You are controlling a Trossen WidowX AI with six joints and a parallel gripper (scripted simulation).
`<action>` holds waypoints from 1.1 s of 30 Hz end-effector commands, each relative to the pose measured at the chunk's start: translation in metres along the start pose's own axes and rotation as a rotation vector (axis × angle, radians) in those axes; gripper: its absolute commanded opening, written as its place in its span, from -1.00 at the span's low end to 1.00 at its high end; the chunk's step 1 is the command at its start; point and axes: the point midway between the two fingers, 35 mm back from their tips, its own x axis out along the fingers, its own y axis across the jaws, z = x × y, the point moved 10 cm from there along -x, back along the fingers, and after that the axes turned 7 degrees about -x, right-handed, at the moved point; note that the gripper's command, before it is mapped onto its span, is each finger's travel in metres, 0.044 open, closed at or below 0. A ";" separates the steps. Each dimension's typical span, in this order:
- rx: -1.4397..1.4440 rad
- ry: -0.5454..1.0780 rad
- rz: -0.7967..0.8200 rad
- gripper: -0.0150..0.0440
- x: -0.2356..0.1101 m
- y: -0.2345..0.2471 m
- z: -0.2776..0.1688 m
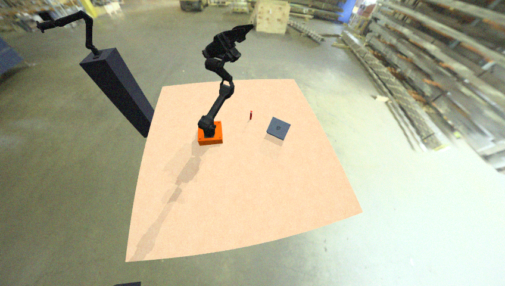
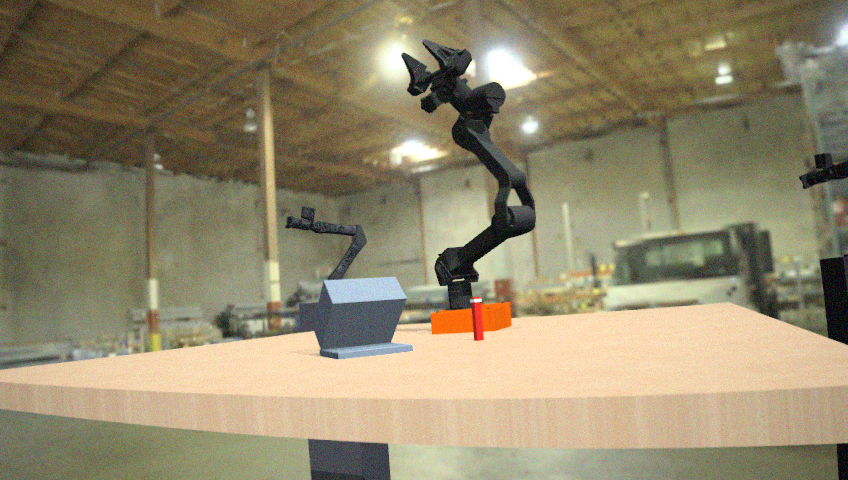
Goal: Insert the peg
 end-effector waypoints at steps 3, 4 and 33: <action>0.046 0.009 0.000 1.00 -0.001 0.005 -0.002; 0.077 0.015 0.000 1.00 -0.001 0.008 -0.004; 0.965 0.097 0.016 1.00 0.000 0.099 -0.011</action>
